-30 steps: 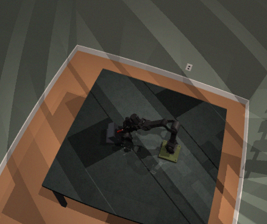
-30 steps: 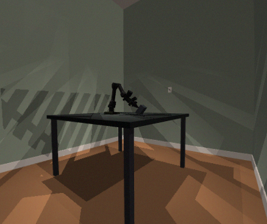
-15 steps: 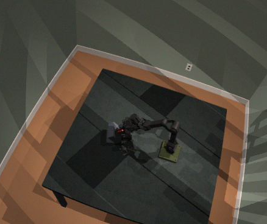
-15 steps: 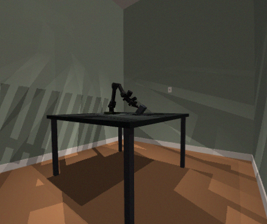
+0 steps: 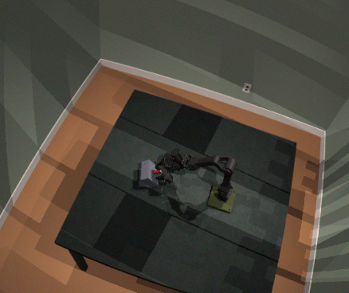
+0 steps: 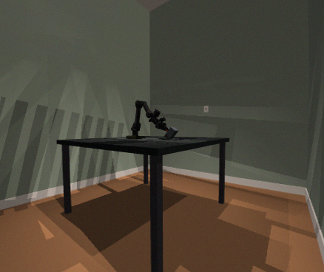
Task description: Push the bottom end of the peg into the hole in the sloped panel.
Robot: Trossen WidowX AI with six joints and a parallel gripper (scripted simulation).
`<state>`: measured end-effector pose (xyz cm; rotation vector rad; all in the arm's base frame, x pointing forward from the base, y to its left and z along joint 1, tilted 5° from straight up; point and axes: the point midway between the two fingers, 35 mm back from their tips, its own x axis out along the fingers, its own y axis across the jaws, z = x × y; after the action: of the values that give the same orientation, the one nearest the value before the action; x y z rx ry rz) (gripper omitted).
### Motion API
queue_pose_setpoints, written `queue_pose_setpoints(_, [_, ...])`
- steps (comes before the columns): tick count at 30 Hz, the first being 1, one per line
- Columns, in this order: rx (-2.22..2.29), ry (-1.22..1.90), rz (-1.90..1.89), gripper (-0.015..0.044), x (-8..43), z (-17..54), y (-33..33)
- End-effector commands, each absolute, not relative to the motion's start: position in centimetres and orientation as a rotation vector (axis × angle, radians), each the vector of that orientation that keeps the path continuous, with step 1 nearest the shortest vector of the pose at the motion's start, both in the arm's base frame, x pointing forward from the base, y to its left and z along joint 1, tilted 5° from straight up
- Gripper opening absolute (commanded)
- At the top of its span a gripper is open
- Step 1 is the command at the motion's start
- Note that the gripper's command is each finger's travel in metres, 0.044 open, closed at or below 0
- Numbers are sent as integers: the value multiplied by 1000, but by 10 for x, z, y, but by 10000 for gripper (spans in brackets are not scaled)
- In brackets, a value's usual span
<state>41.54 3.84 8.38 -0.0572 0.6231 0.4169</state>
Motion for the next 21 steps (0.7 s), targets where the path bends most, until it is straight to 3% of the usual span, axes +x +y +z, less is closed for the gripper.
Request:
queue_pose_setpoints(1, [-61, 621, 420, 440, 412, 88, 37])
queue_pose_setpoints(21, [-60, 623, 418, 440, 395, 104, 25])
